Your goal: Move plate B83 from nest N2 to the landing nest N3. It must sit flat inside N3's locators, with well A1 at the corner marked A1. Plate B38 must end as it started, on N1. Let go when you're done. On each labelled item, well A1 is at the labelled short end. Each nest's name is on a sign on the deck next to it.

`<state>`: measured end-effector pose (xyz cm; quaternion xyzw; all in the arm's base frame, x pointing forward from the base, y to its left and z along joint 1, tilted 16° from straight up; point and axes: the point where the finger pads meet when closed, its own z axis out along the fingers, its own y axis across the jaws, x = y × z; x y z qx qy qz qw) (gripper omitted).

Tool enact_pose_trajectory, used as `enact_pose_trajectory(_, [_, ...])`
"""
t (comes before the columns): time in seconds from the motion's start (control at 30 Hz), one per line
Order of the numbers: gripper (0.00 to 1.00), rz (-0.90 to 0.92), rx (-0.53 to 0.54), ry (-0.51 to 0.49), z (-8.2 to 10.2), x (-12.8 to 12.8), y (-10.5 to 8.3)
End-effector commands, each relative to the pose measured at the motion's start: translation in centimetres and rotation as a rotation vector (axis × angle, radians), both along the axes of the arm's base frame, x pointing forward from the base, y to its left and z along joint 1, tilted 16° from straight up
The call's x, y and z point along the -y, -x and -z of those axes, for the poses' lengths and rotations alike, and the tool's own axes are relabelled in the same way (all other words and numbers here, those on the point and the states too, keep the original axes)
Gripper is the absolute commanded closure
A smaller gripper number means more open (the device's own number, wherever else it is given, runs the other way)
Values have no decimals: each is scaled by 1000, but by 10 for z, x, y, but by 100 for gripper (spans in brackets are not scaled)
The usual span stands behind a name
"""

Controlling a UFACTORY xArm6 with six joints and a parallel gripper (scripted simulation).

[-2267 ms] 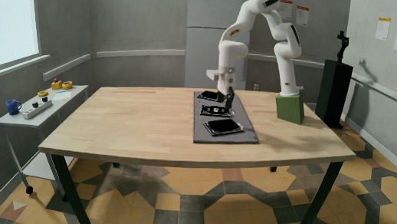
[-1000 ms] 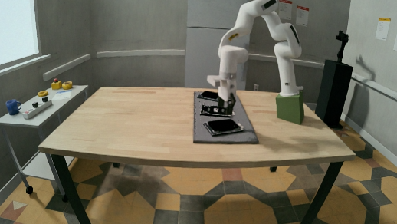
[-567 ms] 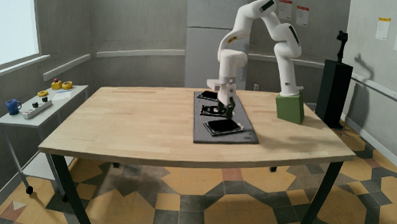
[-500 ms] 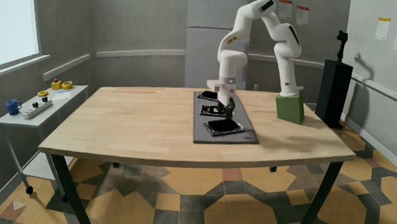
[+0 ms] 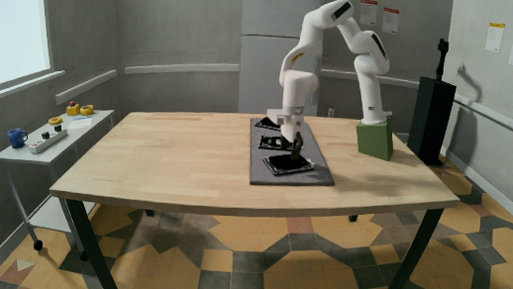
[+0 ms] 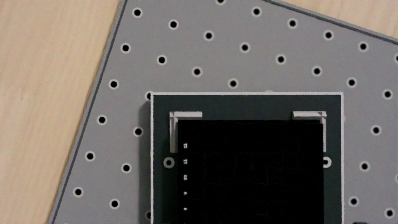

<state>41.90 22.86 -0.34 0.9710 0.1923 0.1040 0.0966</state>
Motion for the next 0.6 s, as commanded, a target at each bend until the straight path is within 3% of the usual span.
enact_pose_trajectory(0.0, [0, -1, 4, -3, 3, 0, -2])
enact_pose_trajectory(0.57, [0, -1, 4, -3, 9, 0, -4])
